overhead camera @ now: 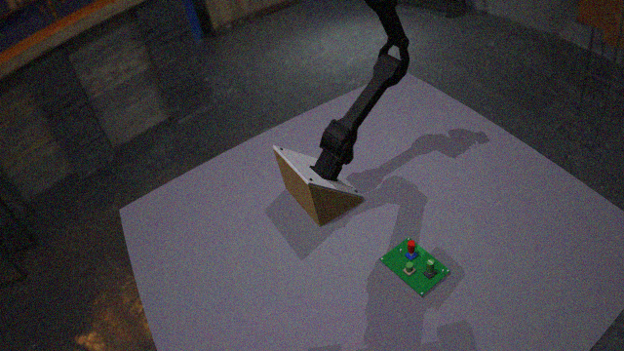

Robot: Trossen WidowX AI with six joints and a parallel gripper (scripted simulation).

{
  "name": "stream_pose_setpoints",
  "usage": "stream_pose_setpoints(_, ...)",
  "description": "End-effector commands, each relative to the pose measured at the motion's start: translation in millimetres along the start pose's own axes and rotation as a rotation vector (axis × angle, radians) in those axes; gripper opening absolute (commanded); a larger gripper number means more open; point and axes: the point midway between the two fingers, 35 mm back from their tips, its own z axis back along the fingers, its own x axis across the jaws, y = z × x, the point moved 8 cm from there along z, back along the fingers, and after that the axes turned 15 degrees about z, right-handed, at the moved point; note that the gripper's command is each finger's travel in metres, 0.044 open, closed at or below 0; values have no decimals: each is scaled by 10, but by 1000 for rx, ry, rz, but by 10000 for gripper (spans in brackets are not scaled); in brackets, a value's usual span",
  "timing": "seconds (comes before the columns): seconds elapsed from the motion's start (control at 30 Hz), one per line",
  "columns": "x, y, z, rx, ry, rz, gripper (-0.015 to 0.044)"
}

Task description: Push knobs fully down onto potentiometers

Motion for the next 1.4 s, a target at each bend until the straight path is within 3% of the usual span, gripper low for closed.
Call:
stream_pose_setpoints(0.0,-38,250,26,103,4,27,0)
stream_pose_setpoints(0.67,-151,1520,474,680,-7,118,0)
stream_pose_setpoints(1.37,-139,2691,1553,1370,-154,227,0)
